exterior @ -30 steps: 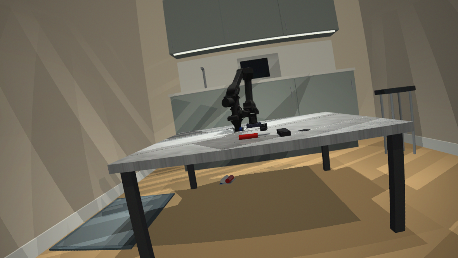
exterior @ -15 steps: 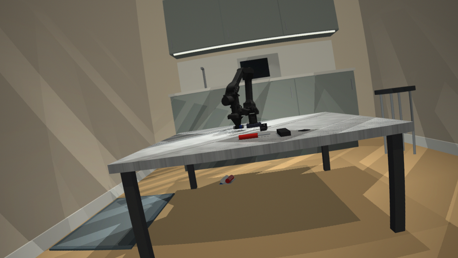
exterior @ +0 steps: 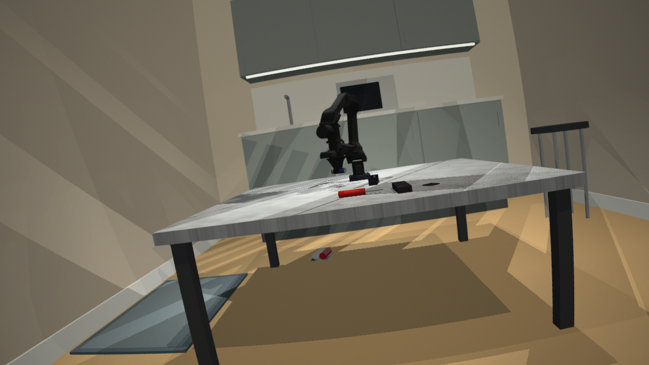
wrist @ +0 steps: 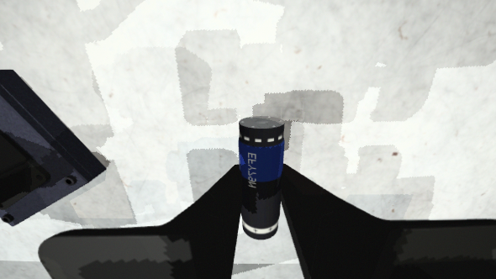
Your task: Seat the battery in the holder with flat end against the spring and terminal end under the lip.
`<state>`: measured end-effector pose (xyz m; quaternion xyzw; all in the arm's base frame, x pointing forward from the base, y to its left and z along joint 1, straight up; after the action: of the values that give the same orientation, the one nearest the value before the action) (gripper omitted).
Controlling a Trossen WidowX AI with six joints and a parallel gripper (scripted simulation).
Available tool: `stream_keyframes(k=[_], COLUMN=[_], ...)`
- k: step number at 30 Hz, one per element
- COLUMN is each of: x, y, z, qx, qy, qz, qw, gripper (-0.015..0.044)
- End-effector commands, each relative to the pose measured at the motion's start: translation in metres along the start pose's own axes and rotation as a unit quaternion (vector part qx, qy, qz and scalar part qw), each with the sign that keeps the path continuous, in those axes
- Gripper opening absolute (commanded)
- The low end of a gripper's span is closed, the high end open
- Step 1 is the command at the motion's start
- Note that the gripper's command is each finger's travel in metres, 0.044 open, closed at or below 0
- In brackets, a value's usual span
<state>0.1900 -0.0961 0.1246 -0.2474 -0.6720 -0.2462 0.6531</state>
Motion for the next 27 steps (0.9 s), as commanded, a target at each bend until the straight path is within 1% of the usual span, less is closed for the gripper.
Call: stream_keyframes(k=[1,7,14,27], x=[0.003,0.008,0.014,0.021], y=[0.015,0.041,0.075,0.143], z=[-0.006,-0.014,-0.019,-0.016], qx=[-0.055,-0.154,-0.266,-0.464], qy=[0.002,0.001,0.000,0.003], qz=[0.000,-0.001,-0.004,-0.007], qw=[0.998,0.988,0.964,0.886], gripper=[0.0074,0.0074,0.0074,0.0074])
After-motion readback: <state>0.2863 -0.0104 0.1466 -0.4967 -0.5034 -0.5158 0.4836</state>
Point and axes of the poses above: the point midway between the two fingers, 35 mm back from their tips, its own x axis back along the fingers, its own z axis across the jaws, y = z × x, the point moved 5 cm from there along x, back along the fingers, and after that the axes turned 11 degrees about -x, right-handed, at the moved point
